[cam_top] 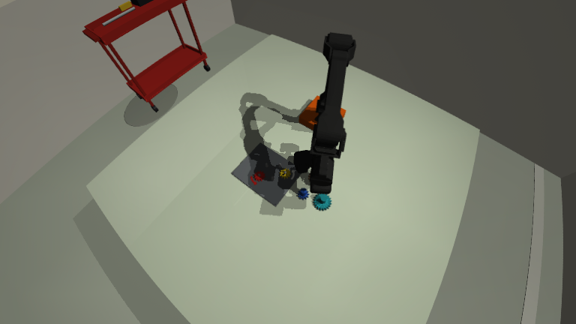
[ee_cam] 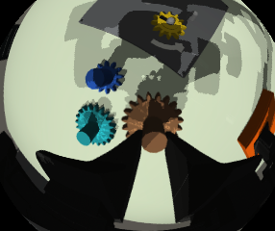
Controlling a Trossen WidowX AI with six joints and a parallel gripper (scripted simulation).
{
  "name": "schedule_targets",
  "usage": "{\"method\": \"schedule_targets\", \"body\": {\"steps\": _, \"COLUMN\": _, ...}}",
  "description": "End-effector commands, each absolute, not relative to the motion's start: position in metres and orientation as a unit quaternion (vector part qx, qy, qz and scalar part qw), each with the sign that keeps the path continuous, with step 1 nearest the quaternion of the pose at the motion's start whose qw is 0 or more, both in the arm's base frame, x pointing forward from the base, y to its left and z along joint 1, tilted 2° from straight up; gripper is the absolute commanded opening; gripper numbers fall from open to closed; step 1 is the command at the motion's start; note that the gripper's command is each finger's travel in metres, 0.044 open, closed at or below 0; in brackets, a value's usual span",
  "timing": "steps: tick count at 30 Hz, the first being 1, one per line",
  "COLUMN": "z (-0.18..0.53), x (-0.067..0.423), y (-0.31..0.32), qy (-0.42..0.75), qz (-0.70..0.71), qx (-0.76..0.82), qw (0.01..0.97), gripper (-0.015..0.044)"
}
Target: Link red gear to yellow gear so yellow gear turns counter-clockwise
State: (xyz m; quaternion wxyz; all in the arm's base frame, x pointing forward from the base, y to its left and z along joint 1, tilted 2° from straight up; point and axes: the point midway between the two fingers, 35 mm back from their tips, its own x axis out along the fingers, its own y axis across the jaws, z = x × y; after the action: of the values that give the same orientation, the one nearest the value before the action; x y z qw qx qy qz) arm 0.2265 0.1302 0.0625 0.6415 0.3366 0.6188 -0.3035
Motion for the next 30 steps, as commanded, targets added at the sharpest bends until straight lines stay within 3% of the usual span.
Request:
{"method": "schedule_targets", "body": {"steps": 1, "z": 0.071, "x": 0.229, "y": 0.131, "qy": 0.616, "qz": -0.303, "qx": 0.339, "qw": 0.643, "gripper": 0.0}}
{"method": "schedule_targets", "body": {"steps": 30, "z": 0.136, "x": 0.229, "y": 0.129, "qy": 0.616, "qz": -0.302, "qx": 0.341, "qw": 0.643, "gripper": 0.0}}
